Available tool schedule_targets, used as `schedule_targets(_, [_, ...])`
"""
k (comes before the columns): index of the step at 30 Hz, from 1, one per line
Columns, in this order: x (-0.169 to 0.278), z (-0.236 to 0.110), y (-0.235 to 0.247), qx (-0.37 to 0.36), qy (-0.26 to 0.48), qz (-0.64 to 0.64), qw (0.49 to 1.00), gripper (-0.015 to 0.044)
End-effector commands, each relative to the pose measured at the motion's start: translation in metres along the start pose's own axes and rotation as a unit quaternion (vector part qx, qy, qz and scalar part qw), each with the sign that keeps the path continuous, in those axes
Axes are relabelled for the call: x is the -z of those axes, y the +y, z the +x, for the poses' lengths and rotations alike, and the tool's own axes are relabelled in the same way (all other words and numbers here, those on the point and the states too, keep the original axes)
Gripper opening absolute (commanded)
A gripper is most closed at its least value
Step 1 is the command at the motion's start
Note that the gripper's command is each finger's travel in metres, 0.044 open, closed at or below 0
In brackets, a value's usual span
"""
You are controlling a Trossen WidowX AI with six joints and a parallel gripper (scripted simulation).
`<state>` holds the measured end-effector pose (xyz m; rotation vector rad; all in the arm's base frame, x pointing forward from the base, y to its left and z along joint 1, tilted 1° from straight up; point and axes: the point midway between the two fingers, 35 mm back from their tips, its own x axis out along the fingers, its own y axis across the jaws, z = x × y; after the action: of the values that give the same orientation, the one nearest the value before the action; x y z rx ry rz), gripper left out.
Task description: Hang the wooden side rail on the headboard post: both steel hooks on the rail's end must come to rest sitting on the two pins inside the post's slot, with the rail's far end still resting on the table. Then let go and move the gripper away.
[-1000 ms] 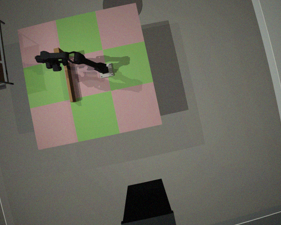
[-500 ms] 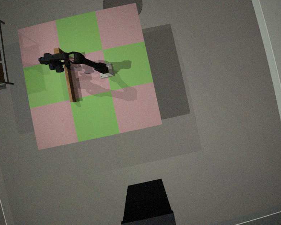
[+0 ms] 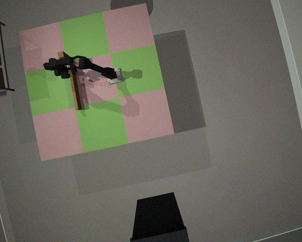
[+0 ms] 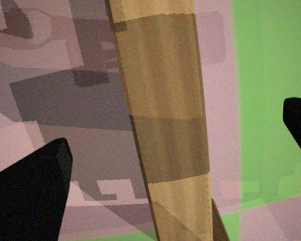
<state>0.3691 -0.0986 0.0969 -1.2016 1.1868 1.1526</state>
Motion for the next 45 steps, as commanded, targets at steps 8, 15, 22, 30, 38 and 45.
schedule_targets(8, [-0.001,0.019,0.002,-0.004,-0.004,-0.001,1.0,0.044])
schedule_targets(15, [-0.002,0.031,0.003,-0.004,-0.004,-0.001,1.0,0.044])
schedule_targets(22, [-0.002,0.042,0.004,-0.004,-0.004,-0.001,1.0,0.044])
schedule_targets(30, [-0.002,0.047,0.004,-0.004,-0.004,-0.001,1.0,0.0387])
schedule_targets(38, [-0.002,0.047,0.004,-0.004,-0.004,-0.001,1.0,0.0177])
schedule_targets(45, [-0.002,0.047,0.004,-0.004,-0.004,-0.001,1.0,0.0092])
